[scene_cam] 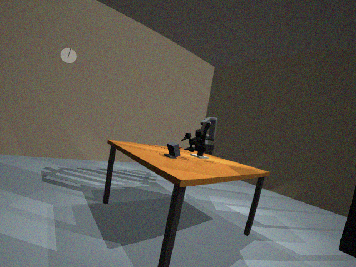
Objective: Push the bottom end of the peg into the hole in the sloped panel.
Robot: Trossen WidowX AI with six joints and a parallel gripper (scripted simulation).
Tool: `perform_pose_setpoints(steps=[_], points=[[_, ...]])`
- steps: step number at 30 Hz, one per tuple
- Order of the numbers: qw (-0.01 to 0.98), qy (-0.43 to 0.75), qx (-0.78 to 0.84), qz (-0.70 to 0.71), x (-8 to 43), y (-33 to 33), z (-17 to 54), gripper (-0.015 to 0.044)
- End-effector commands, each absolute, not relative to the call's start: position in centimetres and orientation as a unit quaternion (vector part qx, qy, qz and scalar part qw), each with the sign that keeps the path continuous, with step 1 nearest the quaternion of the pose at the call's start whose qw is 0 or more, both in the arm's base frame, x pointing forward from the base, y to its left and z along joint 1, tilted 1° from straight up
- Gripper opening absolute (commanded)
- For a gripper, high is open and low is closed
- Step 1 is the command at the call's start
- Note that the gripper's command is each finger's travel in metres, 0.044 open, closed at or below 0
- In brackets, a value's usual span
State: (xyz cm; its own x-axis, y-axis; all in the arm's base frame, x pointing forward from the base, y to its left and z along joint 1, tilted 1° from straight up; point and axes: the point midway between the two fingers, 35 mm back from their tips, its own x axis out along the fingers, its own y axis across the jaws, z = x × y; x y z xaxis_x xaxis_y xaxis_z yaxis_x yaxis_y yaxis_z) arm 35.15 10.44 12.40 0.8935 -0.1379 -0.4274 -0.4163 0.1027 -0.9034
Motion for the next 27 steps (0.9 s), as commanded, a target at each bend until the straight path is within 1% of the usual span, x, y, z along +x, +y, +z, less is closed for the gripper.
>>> perform_pose_setpoints(steps=[1, 27], points=[[0.711, 0.213, -0.663, 0.098, 34.6, 10.4, 12.4, 0.0440], [0.712, 0.211, -0.663, 0.099, 32.2, 11.2, 14.0, 0.0440]])
